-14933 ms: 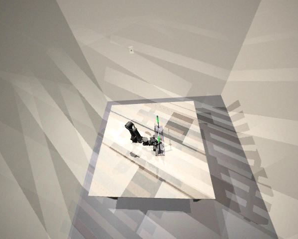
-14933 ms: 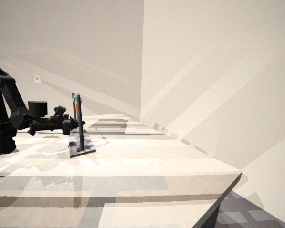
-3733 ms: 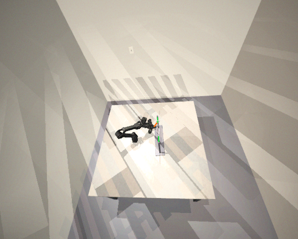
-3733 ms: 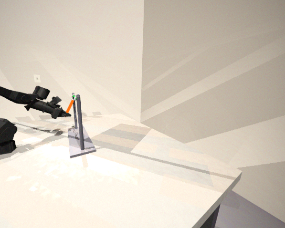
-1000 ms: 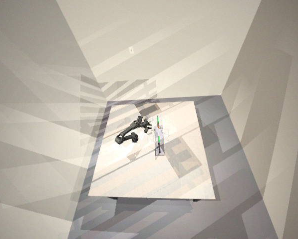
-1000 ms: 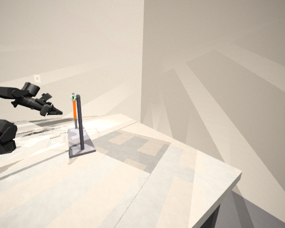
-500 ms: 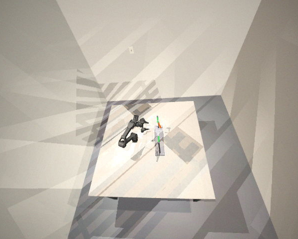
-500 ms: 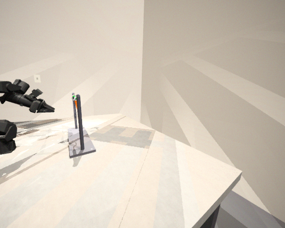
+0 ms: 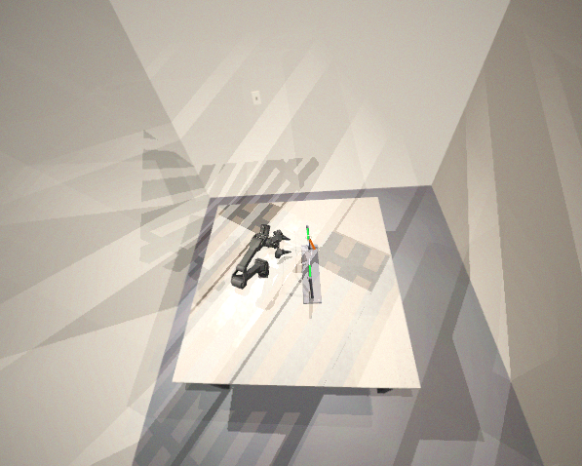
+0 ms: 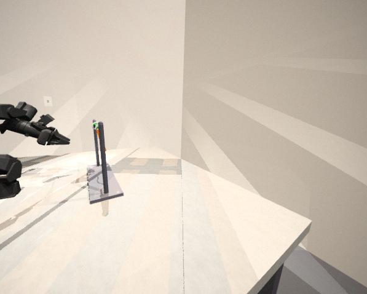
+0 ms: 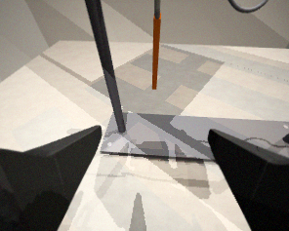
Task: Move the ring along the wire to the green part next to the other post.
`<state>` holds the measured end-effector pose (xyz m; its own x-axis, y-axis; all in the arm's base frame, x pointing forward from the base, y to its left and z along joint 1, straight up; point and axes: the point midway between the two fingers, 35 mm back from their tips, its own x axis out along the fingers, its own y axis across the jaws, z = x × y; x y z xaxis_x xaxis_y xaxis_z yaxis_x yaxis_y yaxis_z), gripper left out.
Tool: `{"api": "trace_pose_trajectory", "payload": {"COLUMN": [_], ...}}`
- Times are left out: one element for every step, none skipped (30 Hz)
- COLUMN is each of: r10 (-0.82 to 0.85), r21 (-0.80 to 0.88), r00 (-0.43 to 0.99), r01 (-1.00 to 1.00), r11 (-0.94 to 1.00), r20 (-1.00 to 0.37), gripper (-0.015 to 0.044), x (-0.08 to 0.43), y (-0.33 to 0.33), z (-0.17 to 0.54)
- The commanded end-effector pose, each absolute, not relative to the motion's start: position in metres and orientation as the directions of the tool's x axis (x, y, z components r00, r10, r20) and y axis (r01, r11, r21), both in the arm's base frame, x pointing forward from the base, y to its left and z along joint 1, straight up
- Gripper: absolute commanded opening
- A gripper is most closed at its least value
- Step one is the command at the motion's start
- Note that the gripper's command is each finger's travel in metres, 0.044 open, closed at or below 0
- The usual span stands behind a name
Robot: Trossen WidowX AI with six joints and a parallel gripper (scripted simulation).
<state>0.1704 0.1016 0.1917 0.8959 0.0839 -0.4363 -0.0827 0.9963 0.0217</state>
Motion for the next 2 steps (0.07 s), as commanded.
{"api": "trace_pose_trajectory", "payload": {"r10": [0.079, 0.079], "r21": [0.021, 0.021], "r00": [0.898, 0.898], "r01": [-0.077, -0.077], "r11": [0.997, 0.997], "r20": [-0.434, -0.434], "gripper": [0.0440, 0.0440], "x": [0.1704, 0.1704], "y": [0.1004, 0.1004], "z": [0.1921, 0.1921]}}
